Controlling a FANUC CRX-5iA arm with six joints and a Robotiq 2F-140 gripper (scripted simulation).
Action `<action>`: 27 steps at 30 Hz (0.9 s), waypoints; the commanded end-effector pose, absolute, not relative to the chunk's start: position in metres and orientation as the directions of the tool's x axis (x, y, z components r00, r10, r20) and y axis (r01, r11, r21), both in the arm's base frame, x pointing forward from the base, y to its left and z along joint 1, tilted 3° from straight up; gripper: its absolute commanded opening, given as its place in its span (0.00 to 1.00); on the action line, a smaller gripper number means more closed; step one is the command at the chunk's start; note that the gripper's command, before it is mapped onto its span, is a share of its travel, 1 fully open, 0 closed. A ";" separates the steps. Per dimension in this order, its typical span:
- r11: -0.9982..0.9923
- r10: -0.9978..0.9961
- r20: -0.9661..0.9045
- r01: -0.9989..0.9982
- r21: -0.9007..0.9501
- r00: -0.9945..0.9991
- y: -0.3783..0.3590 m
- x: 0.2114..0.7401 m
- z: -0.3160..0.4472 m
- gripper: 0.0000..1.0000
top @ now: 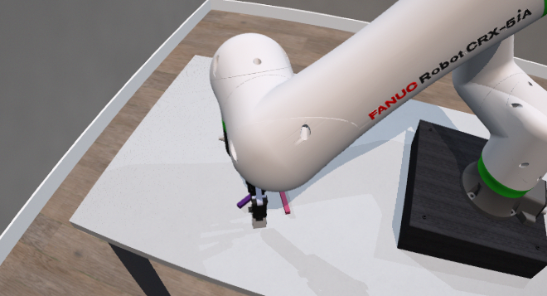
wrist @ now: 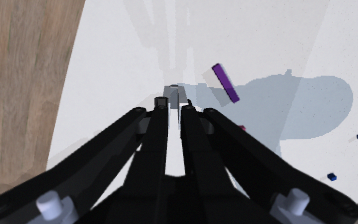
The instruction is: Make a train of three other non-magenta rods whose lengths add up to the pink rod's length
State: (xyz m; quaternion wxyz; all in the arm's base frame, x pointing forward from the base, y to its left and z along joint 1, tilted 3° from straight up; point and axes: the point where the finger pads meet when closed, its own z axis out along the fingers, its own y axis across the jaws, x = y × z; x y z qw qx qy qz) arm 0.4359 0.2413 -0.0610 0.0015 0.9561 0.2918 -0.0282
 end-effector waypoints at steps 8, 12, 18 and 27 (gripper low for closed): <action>-0.830 0.558 -0.055 0.558 -0.013 0.828 0.242 0.439 -0.003 0.03; -0.830 0.558 -0.055 0.558 -0.013 0.828 0.243 0.440 0.018 0.03; -0.830 0.558 -0.055 0.558 -0.013 0.828 0.243 0.441 0.024 0.03; -0.828 0.561 -0.054 0.561 -0.014 0.826 0.240 0.442 0.024 0.03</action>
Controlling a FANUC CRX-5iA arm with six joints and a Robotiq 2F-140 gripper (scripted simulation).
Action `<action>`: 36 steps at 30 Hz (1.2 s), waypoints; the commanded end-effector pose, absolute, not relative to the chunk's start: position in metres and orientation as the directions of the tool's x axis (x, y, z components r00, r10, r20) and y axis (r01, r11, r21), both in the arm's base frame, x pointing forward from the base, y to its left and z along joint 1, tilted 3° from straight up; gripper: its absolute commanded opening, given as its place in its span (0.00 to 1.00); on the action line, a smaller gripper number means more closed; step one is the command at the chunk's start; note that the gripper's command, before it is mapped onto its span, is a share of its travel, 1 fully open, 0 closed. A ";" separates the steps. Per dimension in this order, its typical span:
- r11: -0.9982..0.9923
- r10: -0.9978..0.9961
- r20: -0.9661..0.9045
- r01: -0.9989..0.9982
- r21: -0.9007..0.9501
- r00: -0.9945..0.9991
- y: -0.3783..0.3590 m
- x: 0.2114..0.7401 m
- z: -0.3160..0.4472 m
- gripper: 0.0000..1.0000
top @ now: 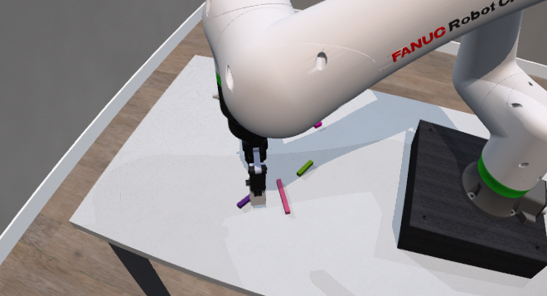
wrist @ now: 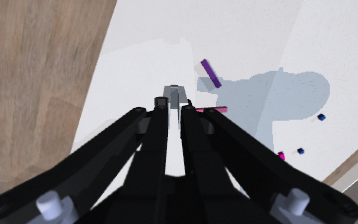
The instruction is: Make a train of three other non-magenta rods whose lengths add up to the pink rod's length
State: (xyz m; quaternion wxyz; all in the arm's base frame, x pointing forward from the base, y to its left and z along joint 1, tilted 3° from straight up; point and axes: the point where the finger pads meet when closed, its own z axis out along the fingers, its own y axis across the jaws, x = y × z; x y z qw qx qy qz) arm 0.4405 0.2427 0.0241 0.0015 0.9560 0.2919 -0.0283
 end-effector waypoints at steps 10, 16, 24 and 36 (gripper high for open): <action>-0.747 0.665 -0.050 0.665 -0.020 0.745 0.145 0.482 0.025 0.03; -0.703 0.711 -0.048 0.711 -0.023 0.702 0.097 0.494 0.026 0.03; -0.631 0.776 -0.046 0.776 -0.027 0.629 0.022 0.503 0.027 0.03; -0.519 0.855 -0.044 0.854 -0.034 0.518 -0.085 0.497 0.028 0.03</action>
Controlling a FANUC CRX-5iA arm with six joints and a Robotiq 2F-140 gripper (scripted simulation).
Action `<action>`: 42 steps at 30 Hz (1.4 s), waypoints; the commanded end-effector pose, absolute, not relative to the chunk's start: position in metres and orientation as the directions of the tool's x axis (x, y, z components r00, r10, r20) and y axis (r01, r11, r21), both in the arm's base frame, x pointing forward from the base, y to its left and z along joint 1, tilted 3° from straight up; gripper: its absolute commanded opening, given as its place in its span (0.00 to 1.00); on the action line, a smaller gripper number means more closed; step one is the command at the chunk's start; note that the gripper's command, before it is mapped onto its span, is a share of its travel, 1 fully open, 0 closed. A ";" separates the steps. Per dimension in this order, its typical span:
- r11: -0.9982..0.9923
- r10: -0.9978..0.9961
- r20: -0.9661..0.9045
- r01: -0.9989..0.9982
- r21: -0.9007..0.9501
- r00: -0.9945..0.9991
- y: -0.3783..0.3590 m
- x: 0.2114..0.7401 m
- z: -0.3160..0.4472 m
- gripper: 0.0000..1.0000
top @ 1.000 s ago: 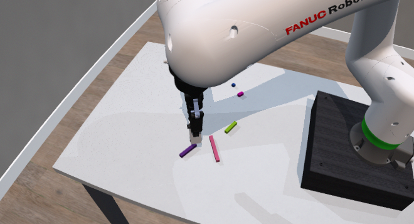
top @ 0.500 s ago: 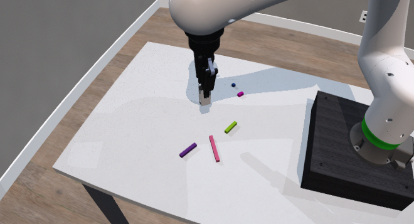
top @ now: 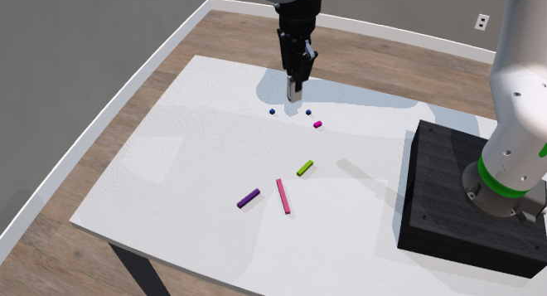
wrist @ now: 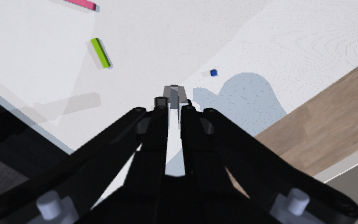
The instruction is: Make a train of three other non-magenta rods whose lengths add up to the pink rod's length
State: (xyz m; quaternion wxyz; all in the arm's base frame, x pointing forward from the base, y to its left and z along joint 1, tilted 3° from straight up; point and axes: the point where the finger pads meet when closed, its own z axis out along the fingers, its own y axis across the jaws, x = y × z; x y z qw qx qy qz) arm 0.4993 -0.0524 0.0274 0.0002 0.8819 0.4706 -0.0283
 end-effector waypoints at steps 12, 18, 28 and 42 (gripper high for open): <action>-0.500 0.866 -0.043 0.865 -0.036 0.499 -0.102 0.494 0.028 0.03; -0.500 0.866 -0.043 0.865 -0.036 0.499 -0.102 0.494 0.028 0.03; -0.500 0.866 -0.043 0.865 -0.036 0.498 -0.102 0.494 0.013 0.03; -0.500 0.866 -0.043 0.865 -0.036 0.498 -0.103 0.492 -0.045 0.03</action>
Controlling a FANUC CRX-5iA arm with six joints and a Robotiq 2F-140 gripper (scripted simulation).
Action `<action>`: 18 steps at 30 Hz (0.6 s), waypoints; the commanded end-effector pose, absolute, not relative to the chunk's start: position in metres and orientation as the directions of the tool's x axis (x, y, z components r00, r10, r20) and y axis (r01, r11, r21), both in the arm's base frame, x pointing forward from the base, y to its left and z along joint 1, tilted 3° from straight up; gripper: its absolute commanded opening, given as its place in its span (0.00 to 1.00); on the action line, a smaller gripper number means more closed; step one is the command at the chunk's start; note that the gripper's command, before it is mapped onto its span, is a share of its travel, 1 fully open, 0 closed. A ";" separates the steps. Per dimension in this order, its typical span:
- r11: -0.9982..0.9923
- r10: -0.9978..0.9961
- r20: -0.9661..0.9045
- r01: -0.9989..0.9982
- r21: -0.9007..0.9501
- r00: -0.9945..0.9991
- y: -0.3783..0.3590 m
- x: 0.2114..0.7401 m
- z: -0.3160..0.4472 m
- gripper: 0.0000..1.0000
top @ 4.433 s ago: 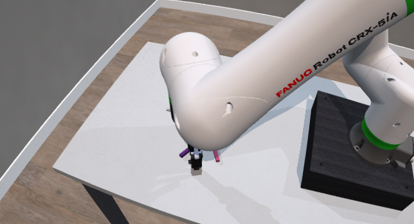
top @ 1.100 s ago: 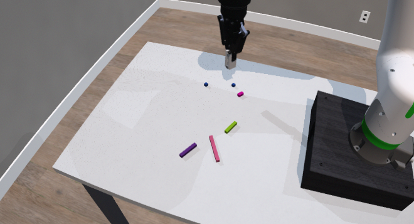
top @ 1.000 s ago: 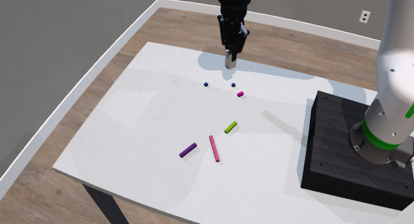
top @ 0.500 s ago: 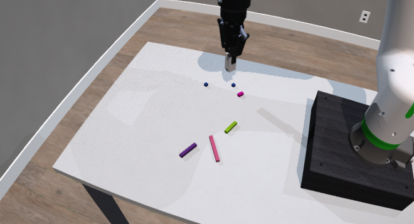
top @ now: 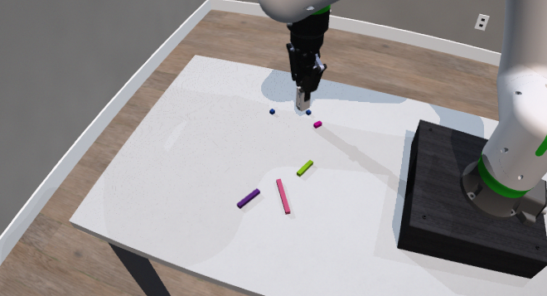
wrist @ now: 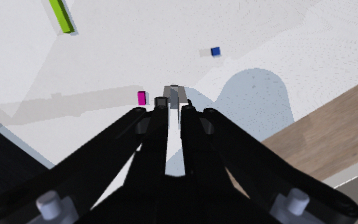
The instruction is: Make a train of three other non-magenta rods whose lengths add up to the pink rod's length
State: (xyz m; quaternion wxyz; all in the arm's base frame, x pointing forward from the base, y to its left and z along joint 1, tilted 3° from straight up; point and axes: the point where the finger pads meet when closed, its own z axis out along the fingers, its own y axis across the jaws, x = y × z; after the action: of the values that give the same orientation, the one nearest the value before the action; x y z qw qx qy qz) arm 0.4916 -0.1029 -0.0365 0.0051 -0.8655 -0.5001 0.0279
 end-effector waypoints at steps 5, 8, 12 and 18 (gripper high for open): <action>-0.500 0.866 -0.043 0.865 -0.036 0.498 -0.103 0.492 -0.053 0.03; -0.500 0.866 -0.043 0.865 -0.036 0.498 -0.103 0.492 -0.058 0.03; -0.500 0.866 -0.043 0.865 -0.036 0.498 -0.103 0.492 -0.059 0.03; -0.500 0.866 -0.043 0.865 -0.036 0.498 -0.103 0.492 -0.059 0.03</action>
State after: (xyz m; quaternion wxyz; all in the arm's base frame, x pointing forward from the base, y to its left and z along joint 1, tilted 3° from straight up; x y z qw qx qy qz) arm 0.4913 -0.1033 -0.0595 0.0050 -0.8655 -0.5001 0.0278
